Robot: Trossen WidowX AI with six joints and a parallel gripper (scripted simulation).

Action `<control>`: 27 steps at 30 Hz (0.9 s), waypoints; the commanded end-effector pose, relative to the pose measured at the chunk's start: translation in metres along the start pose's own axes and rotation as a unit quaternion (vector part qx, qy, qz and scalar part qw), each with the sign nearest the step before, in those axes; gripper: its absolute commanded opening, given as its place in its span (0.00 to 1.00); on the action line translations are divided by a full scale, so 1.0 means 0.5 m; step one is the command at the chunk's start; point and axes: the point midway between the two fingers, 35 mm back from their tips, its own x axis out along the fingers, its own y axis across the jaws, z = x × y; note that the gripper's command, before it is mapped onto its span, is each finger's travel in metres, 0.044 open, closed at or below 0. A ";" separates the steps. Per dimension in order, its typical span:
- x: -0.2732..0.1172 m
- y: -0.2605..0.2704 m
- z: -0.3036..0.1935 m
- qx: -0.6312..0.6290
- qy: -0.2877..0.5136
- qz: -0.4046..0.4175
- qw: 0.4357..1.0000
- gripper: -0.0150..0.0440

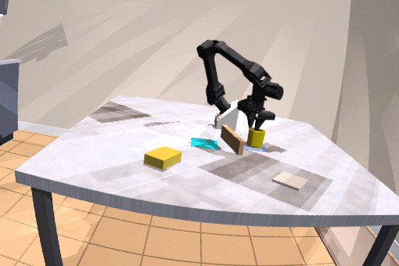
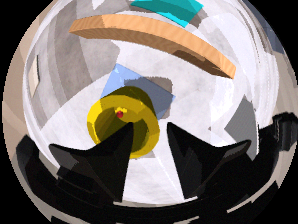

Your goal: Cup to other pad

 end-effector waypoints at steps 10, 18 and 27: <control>0.042 -0.006 0.001 -0.004 -0.003 -0.002 1.000 0.54; 0.043 -0.005 0.001 0.000 -0.001 -0.002 1.000 0.50; 0.043 -0.005 0.001 0.000 -0.001 -0.002 1.000 0.40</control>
